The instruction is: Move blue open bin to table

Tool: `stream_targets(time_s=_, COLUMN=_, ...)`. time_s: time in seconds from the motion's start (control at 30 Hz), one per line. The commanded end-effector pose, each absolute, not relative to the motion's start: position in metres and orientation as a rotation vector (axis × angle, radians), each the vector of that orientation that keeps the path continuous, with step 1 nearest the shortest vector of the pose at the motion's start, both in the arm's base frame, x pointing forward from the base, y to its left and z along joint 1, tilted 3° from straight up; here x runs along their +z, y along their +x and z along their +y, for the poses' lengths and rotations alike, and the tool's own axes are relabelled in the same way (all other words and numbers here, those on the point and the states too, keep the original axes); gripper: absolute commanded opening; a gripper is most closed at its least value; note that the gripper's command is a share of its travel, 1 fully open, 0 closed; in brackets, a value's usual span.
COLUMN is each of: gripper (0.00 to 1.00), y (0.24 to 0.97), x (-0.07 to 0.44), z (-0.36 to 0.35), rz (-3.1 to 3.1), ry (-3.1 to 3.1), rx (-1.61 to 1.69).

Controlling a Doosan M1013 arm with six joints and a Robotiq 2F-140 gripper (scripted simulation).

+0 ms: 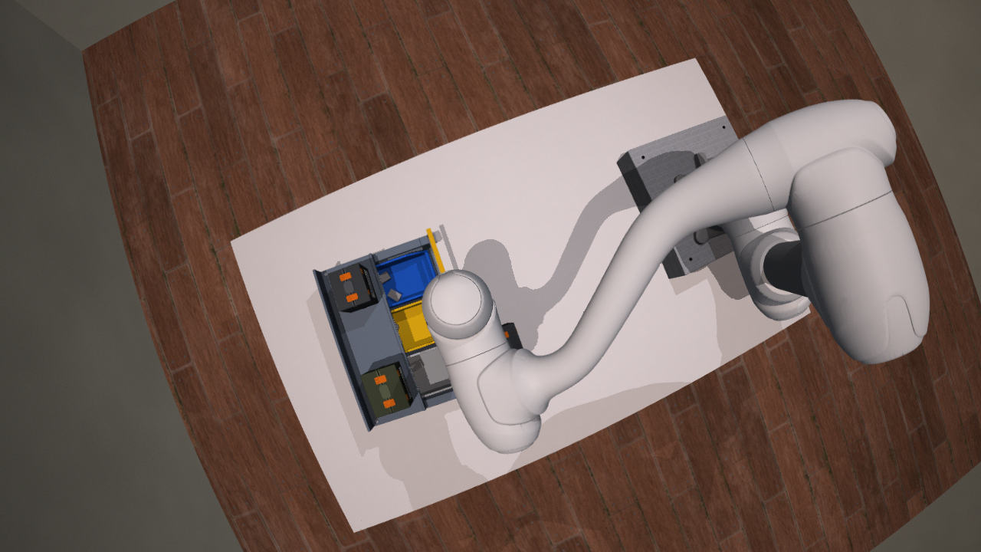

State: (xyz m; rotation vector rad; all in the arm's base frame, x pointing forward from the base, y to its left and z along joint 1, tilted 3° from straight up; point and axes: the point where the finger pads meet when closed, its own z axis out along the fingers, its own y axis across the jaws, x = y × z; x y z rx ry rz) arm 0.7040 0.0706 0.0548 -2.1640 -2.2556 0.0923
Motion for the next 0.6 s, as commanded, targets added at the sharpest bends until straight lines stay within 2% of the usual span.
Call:
stream_targets(time_s=0.0, gripper=0.0, y=0.7038, x=0.0528, z=0.0705, rz=-2.256, ry=-2.164, rx=0.092)
stream_targets(time_s=0.57, gripper=0.0, y=0.7036, x=0.0493, z=0.0704, rz=-2.256, ry=-2.164, rx=0.092)
